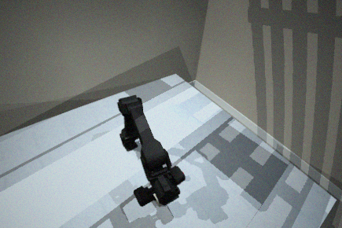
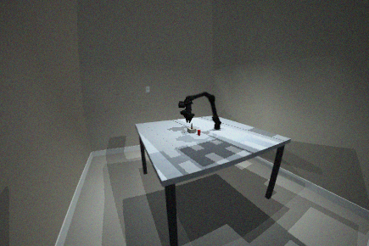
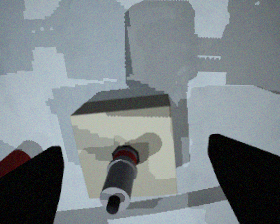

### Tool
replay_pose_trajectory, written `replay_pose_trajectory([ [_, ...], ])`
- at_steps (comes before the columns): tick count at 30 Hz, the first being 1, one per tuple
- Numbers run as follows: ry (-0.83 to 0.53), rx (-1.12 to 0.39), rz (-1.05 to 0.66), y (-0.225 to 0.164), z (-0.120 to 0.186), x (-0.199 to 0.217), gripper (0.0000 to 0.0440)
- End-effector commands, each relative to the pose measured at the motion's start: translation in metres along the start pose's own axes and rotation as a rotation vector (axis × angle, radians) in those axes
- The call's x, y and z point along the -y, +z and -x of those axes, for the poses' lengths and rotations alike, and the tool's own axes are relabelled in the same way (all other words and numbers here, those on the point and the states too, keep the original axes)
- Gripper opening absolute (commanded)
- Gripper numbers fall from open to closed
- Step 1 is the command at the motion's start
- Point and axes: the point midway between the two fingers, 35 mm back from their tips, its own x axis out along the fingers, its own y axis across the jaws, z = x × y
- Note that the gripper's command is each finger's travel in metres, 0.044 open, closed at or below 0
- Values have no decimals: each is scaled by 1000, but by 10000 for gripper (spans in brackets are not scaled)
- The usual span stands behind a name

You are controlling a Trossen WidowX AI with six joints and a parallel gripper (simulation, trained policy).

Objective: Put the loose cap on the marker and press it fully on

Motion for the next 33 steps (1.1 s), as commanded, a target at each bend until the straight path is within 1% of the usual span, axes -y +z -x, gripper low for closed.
replay_pose_trajectory([
  [1, -7, -8, 8, 2, -1, -7, 328],
  [17, -26, -52, 76, -1, -10, -48, 328],
  [33, -53, -105, 161, -11, -22, -83, 321],
])
